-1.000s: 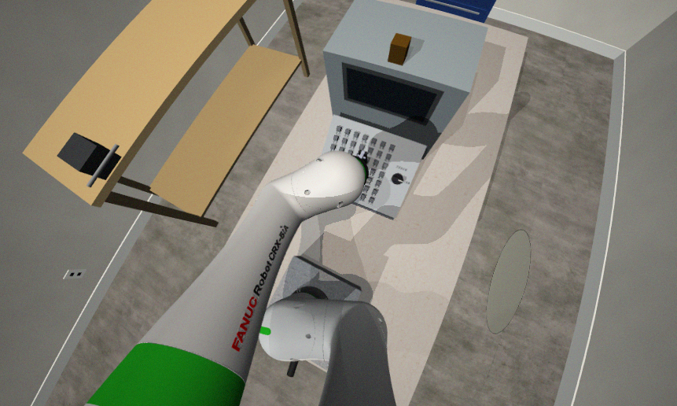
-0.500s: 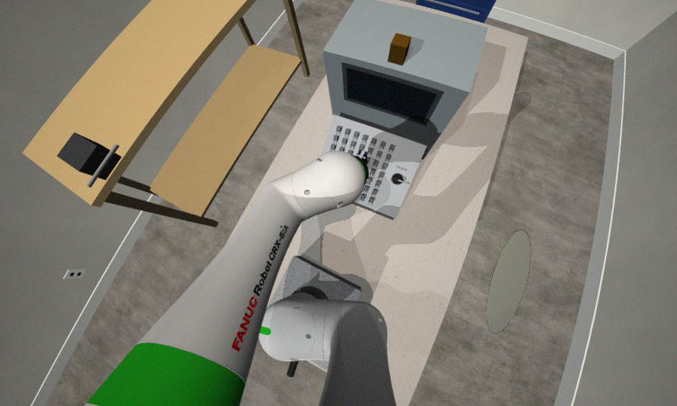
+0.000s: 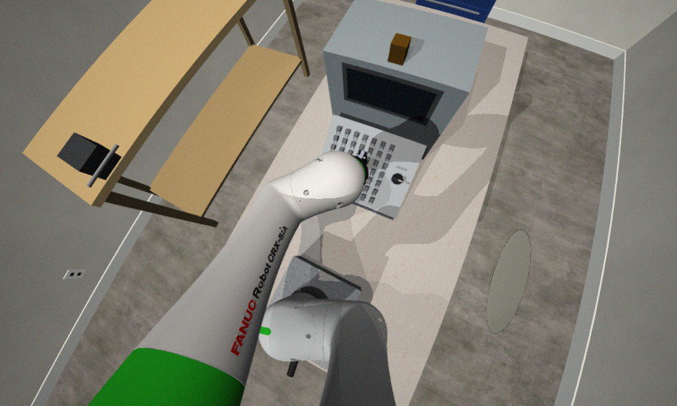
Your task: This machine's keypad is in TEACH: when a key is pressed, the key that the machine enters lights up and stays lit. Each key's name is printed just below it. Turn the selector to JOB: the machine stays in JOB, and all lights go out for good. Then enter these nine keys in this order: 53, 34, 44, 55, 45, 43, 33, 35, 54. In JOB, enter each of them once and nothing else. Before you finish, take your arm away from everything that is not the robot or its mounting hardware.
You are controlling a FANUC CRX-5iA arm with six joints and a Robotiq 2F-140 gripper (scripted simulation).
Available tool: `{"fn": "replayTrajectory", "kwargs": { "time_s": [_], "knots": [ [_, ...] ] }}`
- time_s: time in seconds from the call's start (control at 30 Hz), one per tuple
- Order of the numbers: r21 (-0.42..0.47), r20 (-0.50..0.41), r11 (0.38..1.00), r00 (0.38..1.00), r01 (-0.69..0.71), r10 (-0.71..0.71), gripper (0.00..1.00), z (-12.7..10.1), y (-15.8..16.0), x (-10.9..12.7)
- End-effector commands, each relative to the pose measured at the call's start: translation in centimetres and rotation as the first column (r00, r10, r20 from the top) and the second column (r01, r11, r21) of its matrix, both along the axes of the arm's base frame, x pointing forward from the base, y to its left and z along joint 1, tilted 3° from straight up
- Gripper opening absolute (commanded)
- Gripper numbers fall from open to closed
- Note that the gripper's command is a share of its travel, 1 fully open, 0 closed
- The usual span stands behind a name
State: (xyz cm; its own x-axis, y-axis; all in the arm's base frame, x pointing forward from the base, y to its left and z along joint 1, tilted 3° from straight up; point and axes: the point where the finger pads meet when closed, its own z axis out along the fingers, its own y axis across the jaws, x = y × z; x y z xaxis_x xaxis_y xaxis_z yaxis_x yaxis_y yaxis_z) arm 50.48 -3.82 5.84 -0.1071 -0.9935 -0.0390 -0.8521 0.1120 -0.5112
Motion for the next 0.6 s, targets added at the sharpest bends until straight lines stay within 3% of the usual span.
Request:
{"fn": "replayTrajectory", "kwargs": {
  "time_s": [0.0, 0.57],
  "knots": [
    [0.000, 0.000, 1.000, 1.000, 0.000, 0.000, 0.00, 0.2, 0.0, -0.1],
    [0.000, 0.000, 1.000, 1.000, 0.000, 0.000, 0.00, 2.4, 0.1, -1.4]
  ]
}}
